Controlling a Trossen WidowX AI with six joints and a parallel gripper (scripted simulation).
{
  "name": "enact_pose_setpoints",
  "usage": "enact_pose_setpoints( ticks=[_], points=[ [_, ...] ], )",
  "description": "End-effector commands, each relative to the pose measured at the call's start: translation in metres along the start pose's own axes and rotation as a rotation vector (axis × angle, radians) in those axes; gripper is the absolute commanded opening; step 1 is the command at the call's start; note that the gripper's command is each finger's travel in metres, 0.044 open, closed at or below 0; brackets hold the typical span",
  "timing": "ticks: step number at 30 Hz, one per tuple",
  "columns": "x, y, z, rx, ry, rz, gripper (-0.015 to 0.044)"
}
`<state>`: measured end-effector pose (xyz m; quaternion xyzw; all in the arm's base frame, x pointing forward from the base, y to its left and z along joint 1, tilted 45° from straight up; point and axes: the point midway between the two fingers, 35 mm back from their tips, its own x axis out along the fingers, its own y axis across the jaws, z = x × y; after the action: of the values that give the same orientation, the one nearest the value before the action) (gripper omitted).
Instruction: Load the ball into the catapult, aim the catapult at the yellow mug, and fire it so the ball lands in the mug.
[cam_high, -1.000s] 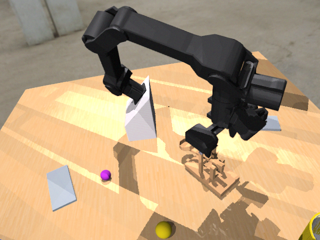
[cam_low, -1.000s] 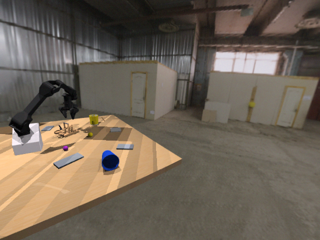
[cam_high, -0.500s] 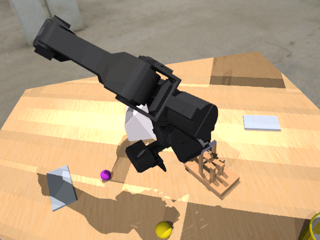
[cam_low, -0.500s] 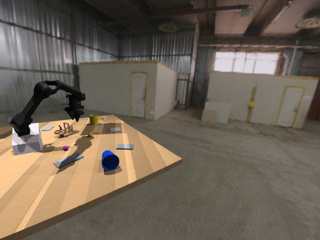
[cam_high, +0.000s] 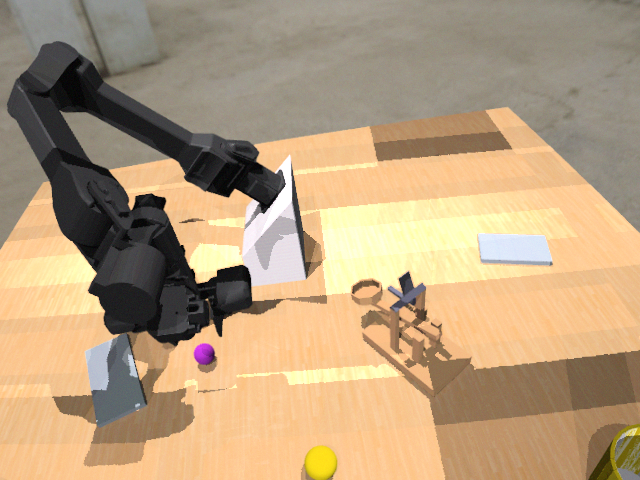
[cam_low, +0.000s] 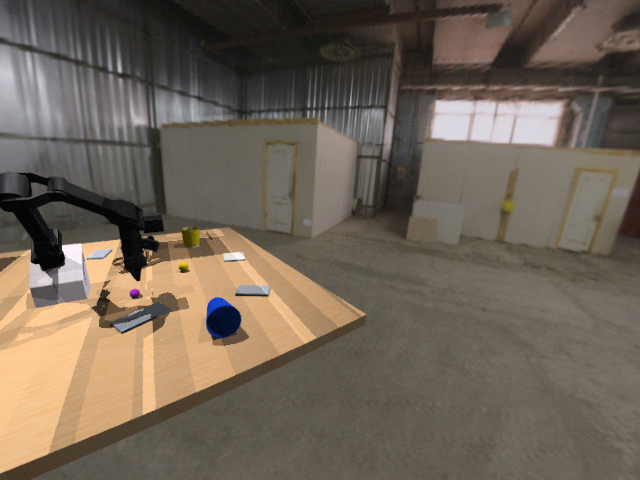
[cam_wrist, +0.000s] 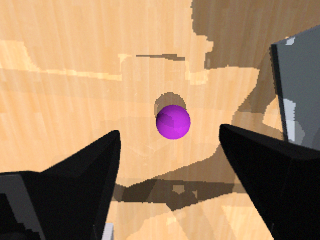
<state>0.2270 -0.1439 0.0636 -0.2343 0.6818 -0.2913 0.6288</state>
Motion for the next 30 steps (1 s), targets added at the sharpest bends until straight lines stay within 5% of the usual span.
enact_pose_setpoints(
  ticks=[1,30],
  points=[
    [0.008,-0.011,-0.02,0.033,0.007,-0.023,0.03],
    [0.05,-0.009,-0.016,0.032,0.007,-0.023,0.03]
  ],
)
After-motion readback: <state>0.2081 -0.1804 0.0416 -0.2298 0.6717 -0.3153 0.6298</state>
